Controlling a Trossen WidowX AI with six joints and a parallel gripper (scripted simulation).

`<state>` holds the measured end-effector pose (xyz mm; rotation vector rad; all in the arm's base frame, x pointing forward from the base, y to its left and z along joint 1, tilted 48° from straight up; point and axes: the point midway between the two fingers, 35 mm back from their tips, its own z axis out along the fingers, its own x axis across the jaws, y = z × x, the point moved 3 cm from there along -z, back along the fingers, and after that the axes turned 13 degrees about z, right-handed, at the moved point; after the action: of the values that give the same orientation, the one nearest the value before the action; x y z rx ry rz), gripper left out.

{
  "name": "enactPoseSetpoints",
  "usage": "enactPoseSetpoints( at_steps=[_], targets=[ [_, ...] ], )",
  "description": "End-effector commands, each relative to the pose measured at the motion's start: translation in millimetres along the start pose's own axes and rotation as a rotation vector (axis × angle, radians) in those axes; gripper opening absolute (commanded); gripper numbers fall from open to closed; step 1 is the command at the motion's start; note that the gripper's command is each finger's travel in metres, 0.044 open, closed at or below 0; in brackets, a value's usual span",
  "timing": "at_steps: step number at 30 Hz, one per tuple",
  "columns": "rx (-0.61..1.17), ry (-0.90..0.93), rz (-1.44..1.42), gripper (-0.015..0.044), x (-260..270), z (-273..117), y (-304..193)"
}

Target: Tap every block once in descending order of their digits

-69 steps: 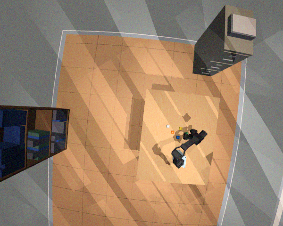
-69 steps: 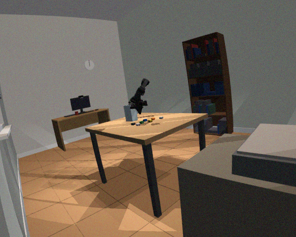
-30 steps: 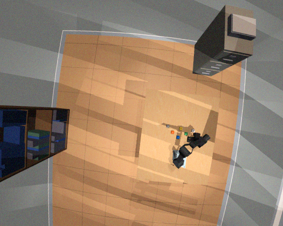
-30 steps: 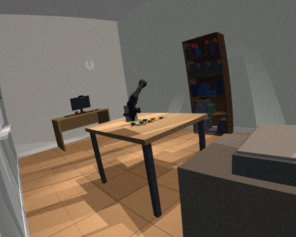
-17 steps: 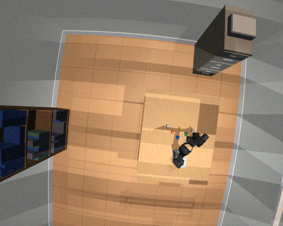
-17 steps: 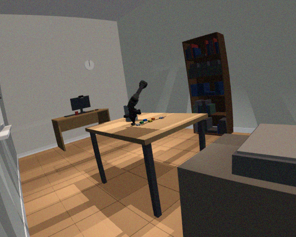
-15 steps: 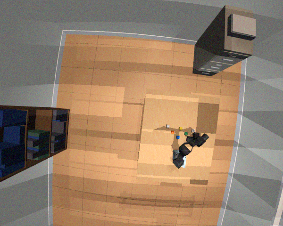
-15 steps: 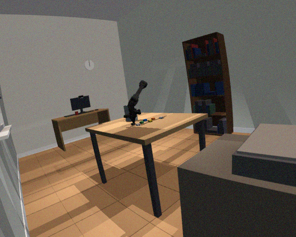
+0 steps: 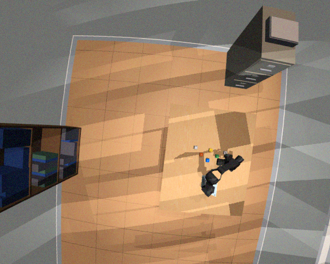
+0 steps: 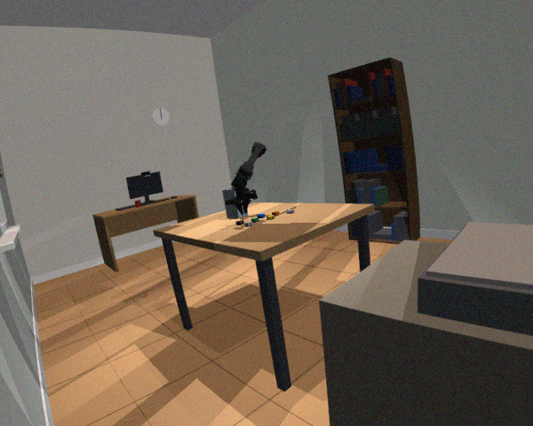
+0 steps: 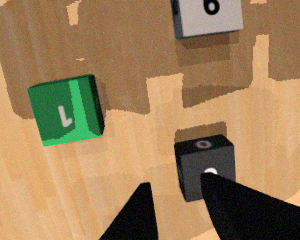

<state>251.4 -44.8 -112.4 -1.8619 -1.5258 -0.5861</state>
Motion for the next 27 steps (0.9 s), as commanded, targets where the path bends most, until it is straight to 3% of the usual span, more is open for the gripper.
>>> enactPoseSetpoints(
  at_steps=[1, 9, 18, 27],
  targets=[
    [-0.016, -0.021, -0.015, 0.0204, 57, -23, 15],
    [-0.026, -0.025, -0.015, 0.0400, 181, -52, 1],
    [-0.004, 0.018, -0.022, 0.0400, 296, -74, -74],
    [0.001, 0.026, -0.023, 0.0400, 306, -76, -86]
  ],
)
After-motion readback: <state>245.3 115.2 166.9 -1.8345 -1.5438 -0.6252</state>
